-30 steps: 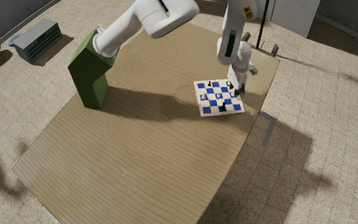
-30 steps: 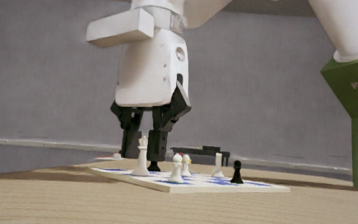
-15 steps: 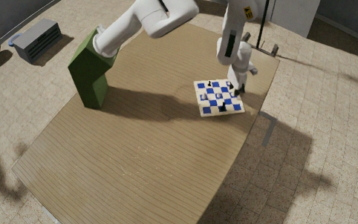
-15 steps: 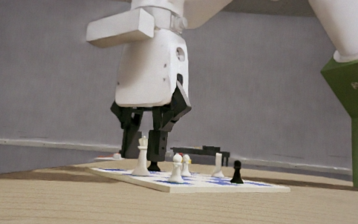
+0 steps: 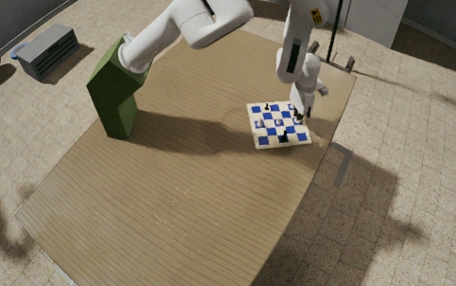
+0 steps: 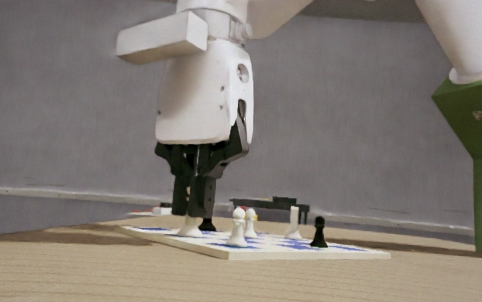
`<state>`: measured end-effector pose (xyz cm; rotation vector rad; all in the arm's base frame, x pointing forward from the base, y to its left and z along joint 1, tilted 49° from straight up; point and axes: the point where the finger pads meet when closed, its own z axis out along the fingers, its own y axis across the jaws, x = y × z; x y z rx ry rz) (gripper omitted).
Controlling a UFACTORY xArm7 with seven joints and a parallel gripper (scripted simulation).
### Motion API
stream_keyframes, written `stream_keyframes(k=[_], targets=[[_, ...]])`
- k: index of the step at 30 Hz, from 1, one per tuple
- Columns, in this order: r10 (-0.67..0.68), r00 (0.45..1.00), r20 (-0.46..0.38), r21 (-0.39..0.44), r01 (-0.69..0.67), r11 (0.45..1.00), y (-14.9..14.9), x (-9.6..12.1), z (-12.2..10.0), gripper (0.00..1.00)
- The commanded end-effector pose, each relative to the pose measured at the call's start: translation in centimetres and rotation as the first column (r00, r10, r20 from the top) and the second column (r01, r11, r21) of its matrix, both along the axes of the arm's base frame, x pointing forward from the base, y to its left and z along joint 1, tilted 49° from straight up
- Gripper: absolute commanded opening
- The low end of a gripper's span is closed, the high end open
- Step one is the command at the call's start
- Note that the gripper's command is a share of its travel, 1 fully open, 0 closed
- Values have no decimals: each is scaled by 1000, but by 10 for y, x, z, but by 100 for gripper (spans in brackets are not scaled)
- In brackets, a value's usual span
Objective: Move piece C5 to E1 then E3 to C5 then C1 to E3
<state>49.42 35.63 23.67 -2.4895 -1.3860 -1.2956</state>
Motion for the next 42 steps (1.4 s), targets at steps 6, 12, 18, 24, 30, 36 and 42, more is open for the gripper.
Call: stream_keyframes(k=[6, 12, 18, 24, 30, 36, 42], targets=[[0, 1000, 1, 2, 0, 1000, 0, 0, 1, 0], [0, 1000, 1, 2, 0, 1000, 0, 0, 1, 0], [0, 1000, 1, 2, 0, 1000, 0, 0, 1, 0], [0, 1000, 1, 2, 0, 1000, 0, 0, 2, 0], [0, 1000, 1, 2, 0, 1000, -4, -8, 9, 0], [0, 1000, 1, 2, 0, 1000, -14, -25, 26, 0], [0, 1000, 1, 2, 0, 1000, -22, -38, 39, 0]])
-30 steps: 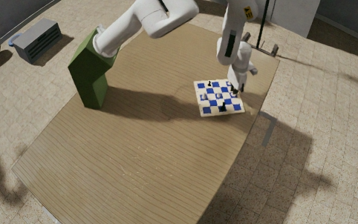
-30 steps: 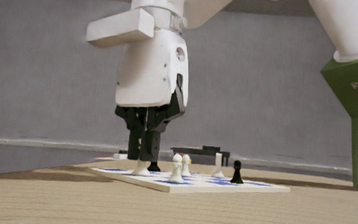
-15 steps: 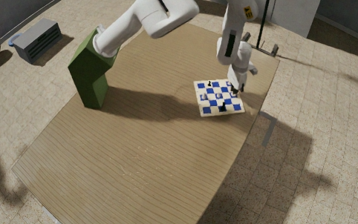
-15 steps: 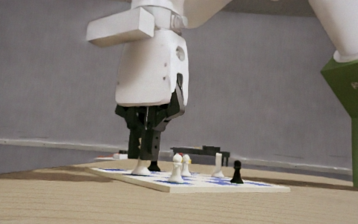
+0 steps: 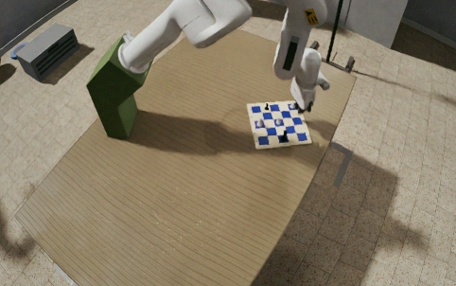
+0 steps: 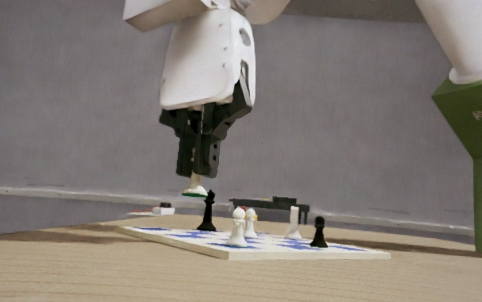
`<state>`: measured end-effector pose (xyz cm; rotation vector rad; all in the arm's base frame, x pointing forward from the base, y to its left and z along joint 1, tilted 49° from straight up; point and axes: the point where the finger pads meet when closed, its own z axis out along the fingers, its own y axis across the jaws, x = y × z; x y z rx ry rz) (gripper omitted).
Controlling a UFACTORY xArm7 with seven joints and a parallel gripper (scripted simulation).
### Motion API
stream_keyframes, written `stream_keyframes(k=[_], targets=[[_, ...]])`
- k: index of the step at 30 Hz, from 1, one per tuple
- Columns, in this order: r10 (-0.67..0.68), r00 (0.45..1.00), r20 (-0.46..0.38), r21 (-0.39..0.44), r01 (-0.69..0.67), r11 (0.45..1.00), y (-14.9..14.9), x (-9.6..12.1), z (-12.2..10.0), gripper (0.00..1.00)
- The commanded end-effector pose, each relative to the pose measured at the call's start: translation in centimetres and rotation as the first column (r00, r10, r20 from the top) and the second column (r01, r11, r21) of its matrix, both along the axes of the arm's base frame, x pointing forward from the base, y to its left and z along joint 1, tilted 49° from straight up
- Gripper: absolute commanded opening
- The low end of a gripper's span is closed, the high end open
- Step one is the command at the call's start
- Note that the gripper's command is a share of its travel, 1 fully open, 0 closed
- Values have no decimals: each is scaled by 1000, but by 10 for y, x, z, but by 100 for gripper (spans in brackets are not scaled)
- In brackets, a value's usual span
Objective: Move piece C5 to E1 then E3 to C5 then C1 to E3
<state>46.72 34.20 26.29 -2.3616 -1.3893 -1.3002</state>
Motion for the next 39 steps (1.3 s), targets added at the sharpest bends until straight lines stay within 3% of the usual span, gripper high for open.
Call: stream_keyframes(k=[1, 11, 35, 37, 39], targets=[[-79, 997, 10, -76, 79, 994, -9, -14, 16, 0], [-79, 997, 10, -76, 79, 994, -20, -33, 35, 0], [-80, 997, 8, -73, 80, 994, -23, -39, 40, 0], [-109, 994, -19, -35, 108, 994, -14, -58, 29, 0], [-174, 982, -74, 32, 177, 984, -5, -91, 3, 0]])
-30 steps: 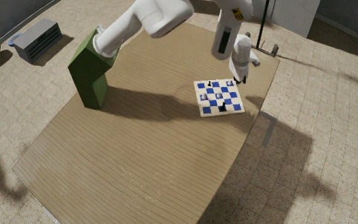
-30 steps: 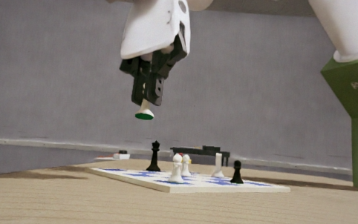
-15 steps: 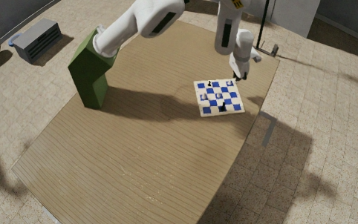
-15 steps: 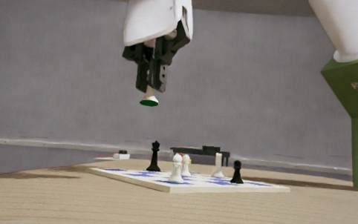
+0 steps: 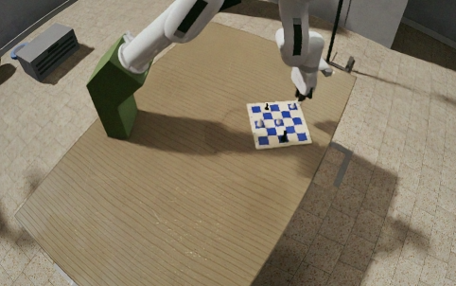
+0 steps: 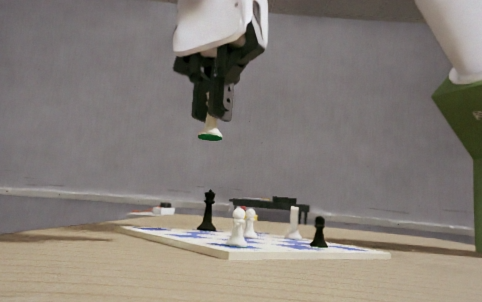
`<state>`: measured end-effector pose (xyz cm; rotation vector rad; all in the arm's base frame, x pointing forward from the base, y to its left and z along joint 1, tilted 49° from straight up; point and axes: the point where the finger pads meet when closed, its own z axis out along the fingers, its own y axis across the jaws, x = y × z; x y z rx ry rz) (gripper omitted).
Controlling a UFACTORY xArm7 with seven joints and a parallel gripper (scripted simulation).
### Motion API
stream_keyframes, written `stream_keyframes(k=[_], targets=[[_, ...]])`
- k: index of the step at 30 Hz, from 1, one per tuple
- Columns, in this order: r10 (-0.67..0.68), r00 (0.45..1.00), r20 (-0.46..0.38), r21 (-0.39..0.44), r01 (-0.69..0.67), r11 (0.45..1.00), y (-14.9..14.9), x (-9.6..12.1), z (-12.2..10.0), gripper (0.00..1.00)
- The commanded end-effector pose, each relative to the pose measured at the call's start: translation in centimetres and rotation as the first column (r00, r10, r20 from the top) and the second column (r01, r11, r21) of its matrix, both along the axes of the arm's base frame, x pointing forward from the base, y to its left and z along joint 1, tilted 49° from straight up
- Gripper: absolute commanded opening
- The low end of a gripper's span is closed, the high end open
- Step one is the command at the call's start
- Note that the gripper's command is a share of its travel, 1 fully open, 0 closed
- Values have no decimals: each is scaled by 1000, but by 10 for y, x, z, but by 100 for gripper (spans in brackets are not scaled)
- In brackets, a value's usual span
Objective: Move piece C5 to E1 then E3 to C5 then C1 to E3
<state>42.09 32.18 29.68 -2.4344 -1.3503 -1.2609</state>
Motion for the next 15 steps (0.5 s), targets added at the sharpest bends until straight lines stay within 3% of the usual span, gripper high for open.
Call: stream_keyframes(k=[1, 2, 5, 15], targets=[[-126, 991, -40, 55, 128, 990, 15, -45, -31, 0], [-126, 991, -40, 55, 128, 990, 15, -45, -31, 0], [-205, 975, -90, 114, 214, 970, 15, -72, -60, 0], [-207, 974, -91, 115, 217, 969, 14, -72, -61, 0]])
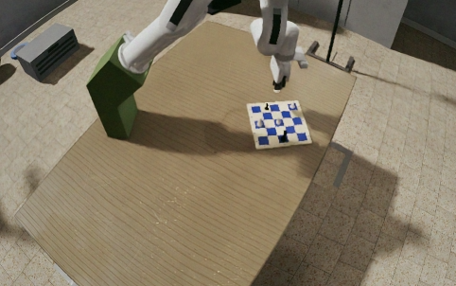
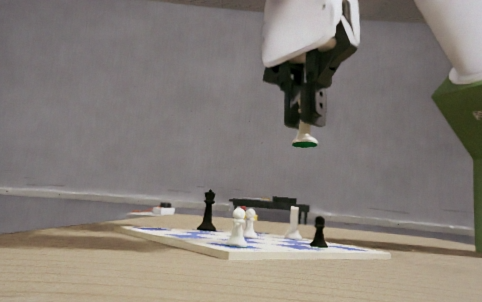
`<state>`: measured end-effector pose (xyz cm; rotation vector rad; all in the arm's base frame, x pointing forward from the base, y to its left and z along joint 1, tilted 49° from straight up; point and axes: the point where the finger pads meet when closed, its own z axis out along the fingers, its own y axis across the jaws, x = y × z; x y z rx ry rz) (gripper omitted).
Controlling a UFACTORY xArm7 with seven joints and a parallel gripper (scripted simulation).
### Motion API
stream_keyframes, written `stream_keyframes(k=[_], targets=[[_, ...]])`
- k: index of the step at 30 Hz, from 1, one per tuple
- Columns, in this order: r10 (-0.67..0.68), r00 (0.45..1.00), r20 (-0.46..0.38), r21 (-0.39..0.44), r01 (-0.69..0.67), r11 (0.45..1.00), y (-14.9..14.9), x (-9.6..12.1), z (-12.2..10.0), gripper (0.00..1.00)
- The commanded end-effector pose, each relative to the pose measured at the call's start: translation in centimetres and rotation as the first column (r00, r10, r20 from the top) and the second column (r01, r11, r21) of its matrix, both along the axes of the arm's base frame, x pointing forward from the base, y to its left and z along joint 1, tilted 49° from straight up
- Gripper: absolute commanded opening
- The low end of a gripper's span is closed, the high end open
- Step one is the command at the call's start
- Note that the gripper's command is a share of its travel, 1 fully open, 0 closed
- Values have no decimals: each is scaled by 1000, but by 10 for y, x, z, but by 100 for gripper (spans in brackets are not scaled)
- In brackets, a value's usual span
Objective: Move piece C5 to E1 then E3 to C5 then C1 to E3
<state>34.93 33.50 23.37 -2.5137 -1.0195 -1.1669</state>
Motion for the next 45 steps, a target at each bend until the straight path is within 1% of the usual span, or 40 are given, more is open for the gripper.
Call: stream_keyframes(k=[1, 10, 15, 25, 27, 39, 45], targets=[[-58, 997, 43, -22, 59, 998, 1, -1, 2, 0], [-58, 997, 43, -23, 59, 998, 2, 0, 1, 0], [-58, 997, 43, -23, 59, 998, 5, 5, -4, 0], [-58, 997, 43, -23, 59, 998, 17, 26, -25, 0], [-58, 997, 43, -23, 59, 998, 17, 26, -25, 0], [-58, 997, 43, -23, 59, 998, 34, 54, -53, 0], [-58, 997, 43, -23, 59, 998, 37, 60, -59, 0]])
